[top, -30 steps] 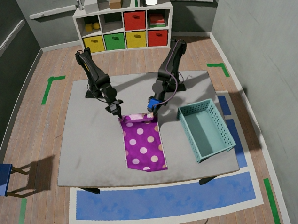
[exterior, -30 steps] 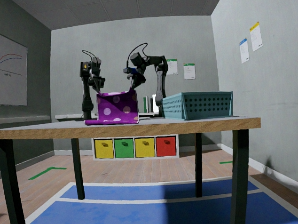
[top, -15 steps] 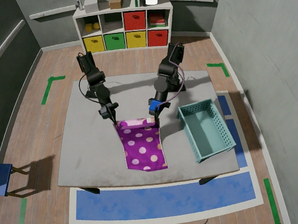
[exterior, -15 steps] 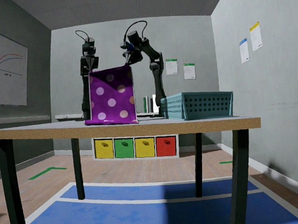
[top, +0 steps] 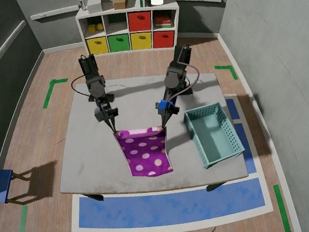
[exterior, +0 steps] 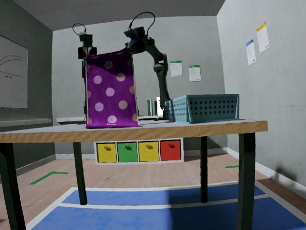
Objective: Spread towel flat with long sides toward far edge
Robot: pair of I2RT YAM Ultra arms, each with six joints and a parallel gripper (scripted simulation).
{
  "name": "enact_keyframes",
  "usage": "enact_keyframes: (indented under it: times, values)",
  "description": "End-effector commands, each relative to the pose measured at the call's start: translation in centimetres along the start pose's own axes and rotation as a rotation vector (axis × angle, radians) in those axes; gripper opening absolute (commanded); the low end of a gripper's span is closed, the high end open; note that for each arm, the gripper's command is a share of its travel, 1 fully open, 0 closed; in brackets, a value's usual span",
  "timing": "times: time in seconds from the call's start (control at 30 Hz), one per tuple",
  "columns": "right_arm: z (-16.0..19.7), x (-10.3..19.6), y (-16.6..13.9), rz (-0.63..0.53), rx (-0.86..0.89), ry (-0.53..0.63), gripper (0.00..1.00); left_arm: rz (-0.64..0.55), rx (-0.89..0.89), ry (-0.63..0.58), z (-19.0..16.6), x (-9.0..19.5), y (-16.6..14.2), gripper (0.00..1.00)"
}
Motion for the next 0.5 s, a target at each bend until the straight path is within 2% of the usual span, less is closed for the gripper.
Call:
enact_keyframes:
  times: [0.0, 0.13, 0.17, 0.2, 0.37, 0.4, 0.43, 0.47]
  values:
    - [-1.7, 0.0, 4.7, -0.222, -0.012, -0.050, 0.00, -0.189, 0.009, 0.035, 1.2, -0.4, 4.4, 0.00]
    - [-1.5, 0.0, 4.7, -0.222, -0.010, -0.047, 0.00, -0.189, 0.009, 0.033, 1.0, -0.4, 4.4, 0.00]
    - [-2.5, -0.6, 6.8, -0.305, -0.007, -0.057, 0.00, -0.273, 0.005, 0.038, 1.6, -1.0, 6.5, 0.00]
    - [-2.4, -0.8, 6.3, -0.374, -0.014, -0.067, 0.00, -0.302, 0.010, 0.042, 1.7, -2.2, 4.6, 0.00]
    - [-2.1, -0.8, 6.3, -0.375, -0.012, -0.060, 0.00, -0.301, 0.007, 0.034, 1.2, -2.2, 4.6, 0.00]
    - [-3.2, -1.4, 8.1, -0.457, -0.012, -0.076, 0.00, -0.427, 0.008, 0.046, 2.1, -1.8, 7.8, 0.00]
    - [-3.1, -2.4, 6.7, -0.475, -0.015, -0.081, 0.00, -0.439, 0.009, 0.048, 2.1, -3.1, 6.1, 0.00]
    - [-3.1, -2.2, 6.9, -0.482, -0.015, -0.081, 0.00, -0.439, 0.009, 0.048, 2.1, -3.1, 6.1, 0.00]
Point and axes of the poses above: on each arm, the point where the finger pads meet when closed, its own x axis back along the fingers, its own z axis across the jaws, y = z × x, the point moved 8 cm from there along x, back along the fingers, and after that the axes turned 1 degree about x, right-handed, at the moved point
